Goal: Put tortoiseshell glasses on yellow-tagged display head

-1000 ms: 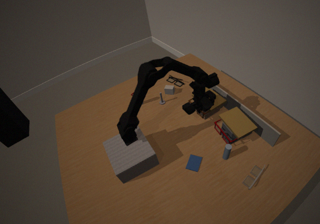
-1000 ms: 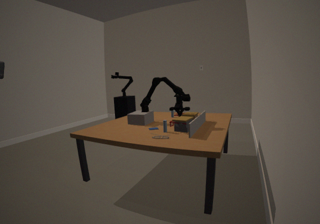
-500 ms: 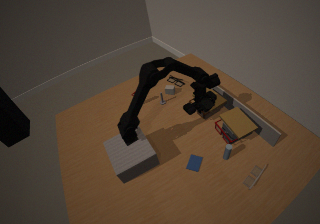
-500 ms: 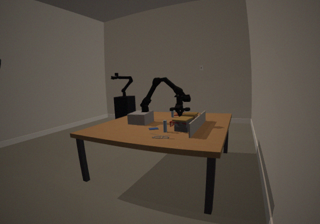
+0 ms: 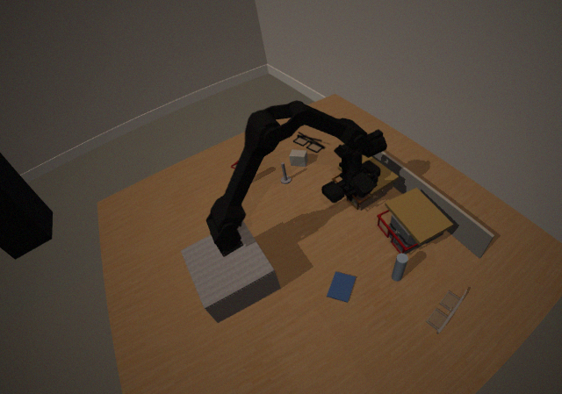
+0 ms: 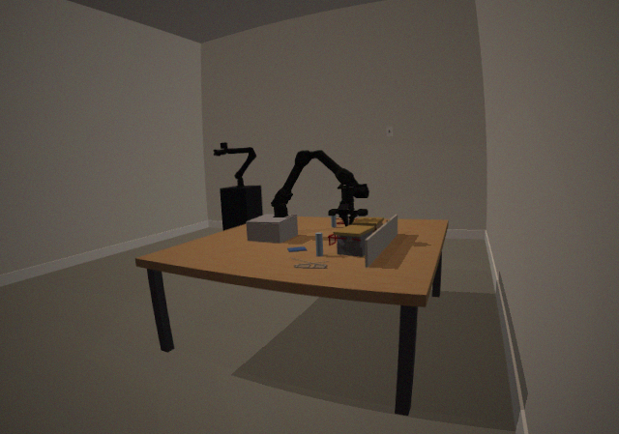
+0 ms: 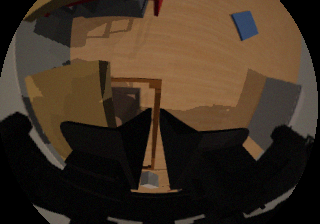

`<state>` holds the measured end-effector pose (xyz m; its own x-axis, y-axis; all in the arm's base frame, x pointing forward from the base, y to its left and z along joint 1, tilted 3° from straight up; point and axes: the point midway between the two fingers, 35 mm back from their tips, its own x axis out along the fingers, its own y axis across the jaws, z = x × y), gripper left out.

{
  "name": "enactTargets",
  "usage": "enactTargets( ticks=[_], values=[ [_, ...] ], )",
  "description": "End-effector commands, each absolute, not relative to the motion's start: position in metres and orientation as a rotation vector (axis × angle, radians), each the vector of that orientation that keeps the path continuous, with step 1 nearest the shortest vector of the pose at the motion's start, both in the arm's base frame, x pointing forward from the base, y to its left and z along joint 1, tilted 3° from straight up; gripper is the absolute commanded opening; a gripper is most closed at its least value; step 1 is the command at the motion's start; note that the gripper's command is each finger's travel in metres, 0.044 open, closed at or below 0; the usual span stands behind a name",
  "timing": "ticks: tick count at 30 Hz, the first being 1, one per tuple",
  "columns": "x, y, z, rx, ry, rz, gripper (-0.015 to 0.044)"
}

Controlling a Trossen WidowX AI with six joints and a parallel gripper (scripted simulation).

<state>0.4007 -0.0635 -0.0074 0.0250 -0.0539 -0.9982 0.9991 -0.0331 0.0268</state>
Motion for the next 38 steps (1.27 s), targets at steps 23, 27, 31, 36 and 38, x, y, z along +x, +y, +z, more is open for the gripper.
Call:
enactTargets(
  ticks=[23, 27, 31, 36, 38],
  values=[
    [0.386, -0.060, 0.025, 1.211, 1.142, -1.246, 0.0107],
    [0.364, -0.059, 0.029, 1.210, 1.143, -1.248, 0.0107],
    [0.360, -0.059, 0.030, 1.210, 1.143, -1.248, 0.0107],
    [0.342, -0.058, 0.038, 1.210, 1.144, -1.249, 0.0107],
    [0.342, -0.058, 0.038, 1.210, 1.144, -1.249, 0.0107]
  ],
)
